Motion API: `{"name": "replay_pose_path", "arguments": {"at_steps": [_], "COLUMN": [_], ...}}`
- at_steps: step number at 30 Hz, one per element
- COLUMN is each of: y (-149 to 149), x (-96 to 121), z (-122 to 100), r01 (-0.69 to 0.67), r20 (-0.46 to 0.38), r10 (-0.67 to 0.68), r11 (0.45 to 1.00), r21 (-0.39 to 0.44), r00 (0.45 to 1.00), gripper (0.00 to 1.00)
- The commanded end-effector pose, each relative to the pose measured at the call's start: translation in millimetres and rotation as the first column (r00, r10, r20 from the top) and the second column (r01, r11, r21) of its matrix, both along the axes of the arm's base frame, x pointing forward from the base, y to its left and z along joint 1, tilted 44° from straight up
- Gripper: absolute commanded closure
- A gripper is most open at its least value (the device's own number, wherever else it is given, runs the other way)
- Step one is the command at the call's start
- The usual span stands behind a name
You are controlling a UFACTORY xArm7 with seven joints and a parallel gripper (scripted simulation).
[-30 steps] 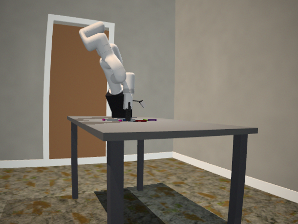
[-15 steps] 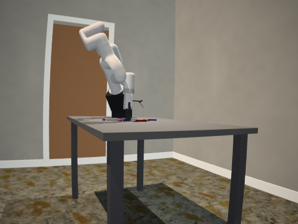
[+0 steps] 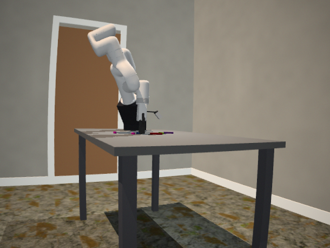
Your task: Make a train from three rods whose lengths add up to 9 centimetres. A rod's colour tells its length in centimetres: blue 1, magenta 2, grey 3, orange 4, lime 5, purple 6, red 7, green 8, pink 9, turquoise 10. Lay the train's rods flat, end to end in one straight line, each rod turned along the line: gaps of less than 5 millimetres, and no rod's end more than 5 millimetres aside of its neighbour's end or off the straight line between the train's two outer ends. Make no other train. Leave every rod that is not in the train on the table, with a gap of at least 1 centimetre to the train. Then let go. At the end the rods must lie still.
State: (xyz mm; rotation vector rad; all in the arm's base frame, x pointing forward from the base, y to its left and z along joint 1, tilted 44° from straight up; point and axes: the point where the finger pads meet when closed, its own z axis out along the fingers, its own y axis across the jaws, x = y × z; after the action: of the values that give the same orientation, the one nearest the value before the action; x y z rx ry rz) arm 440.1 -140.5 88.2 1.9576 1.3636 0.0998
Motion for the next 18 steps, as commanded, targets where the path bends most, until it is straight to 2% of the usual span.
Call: {"name": "replay_pose_path", "arguments": {"at_steps": [1, 12, 18], "y": [2, 19, 36], "x": [-1, -15, -30], "z": [2, 26, 50], "r01": [-0.002, -0.002, -0.002], "r20": [0.001, 0.001, 0.001], "r10": [0.002, 0.002, 0.002], "r11": [1.0, 1.0, 1.0], "r21": [-0.001, -0.001, -0.001], "r00": [1.0, 1.0, 1.0], "gripper": [0.76, 0.76, 0.76]}}
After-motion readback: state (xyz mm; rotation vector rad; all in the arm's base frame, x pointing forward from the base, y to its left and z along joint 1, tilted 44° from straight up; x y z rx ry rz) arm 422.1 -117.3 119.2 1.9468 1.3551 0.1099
